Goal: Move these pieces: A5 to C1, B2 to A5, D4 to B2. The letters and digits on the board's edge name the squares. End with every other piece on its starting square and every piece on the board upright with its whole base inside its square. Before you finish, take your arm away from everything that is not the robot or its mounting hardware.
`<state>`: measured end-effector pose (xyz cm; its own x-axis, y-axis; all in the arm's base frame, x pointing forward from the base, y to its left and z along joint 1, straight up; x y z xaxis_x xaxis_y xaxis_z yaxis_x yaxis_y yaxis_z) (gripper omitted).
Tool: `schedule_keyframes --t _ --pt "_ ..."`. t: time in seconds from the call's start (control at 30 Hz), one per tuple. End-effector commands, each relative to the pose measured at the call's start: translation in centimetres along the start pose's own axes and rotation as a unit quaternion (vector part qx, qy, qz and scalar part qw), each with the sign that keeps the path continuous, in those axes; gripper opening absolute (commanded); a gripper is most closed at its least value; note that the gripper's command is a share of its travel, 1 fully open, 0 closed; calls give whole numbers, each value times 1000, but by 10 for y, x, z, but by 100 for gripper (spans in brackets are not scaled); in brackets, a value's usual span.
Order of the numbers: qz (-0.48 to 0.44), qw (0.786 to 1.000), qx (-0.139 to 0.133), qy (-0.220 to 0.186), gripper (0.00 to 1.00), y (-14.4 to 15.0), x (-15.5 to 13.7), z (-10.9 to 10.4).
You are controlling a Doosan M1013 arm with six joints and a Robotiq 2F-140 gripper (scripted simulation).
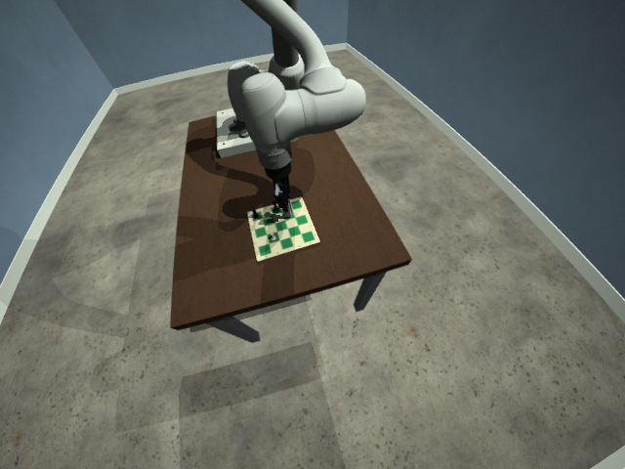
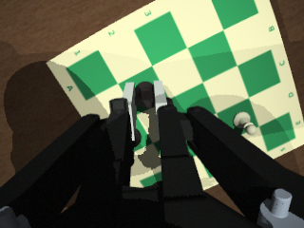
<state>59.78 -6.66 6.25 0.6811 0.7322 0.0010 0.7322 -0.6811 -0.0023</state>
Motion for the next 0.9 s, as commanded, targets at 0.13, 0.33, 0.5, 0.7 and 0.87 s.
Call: schedule_keyframes --t 0.13,0.33,0.5,0.7,0.87 --pt "0 1000 0 0 0 0 0 0" --pt "0 1000 0 0 0 0 0 0" --pt "0 1000 0 0 0 0 0 0" --pt "0 1000 0 0 0 0 0 -3" --pt "0 1000 0 0 0 0 0 -25"
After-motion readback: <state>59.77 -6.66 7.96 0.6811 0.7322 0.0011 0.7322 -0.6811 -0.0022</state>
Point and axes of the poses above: the point where the finger pads meet when closed, its own z axis out along the fingers, its own y axis across the jaws, x = y × z, the point moved 6 cm from there along -z, back along the fingers, and after that the axes turned 11 degrees about z, right-handed, at the moved point
